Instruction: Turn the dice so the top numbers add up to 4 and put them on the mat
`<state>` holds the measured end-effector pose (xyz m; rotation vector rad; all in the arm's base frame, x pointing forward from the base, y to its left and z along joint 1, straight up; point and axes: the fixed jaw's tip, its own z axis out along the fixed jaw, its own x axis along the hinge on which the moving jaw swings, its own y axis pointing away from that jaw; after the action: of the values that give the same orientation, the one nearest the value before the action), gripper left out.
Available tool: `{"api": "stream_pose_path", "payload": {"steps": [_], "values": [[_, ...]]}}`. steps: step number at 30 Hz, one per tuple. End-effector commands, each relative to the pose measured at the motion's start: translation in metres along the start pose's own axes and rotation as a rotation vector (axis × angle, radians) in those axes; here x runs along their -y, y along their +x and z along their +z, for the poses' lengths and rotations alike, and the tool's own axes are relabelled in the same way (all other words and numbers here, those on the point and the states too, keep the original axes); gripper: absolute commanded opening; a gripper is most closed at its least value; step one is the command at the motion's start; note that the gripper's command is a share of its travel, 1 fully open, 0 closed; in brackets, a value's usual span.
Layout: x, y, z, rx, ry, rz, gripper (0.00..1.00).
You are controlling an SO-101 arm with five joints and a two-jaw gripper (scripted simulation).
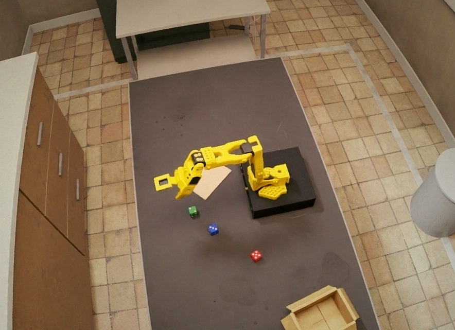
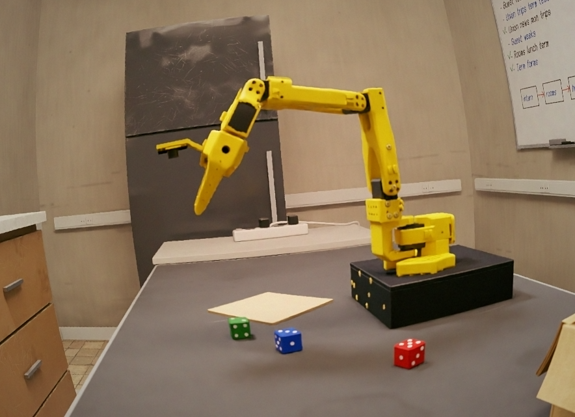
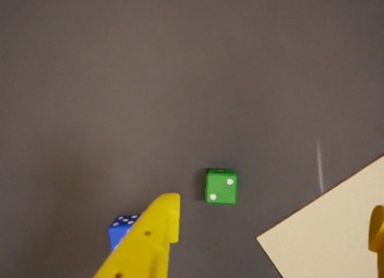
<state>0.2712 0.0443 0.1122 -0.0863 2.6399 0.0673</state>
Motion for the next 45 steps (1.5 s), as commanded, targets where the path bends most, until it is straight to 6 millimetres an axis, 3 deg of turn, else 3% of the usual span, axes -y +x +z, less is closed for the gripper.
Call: {"api": "stream_pose_path", "payload": {"steps": [1,6,13,15,24,45], "values": [[-0.002,0.000,0.000,-0.006,-0.004,0.006,0.31],[-0.001,0.007,0.012,-0.062,0.001,0.005,0.31],[0.001,0.036,0.048,-0.251,0.015,0.005,0.31],[0.001,0.036,0.048,-0.251,0.015,0.005,0.31],[0.004,0.078,0.082,-0.471,0.032,0.004,0.31],[0.001,0.087,0.085,-0.519,0.033,-0.008,0.31]]}}
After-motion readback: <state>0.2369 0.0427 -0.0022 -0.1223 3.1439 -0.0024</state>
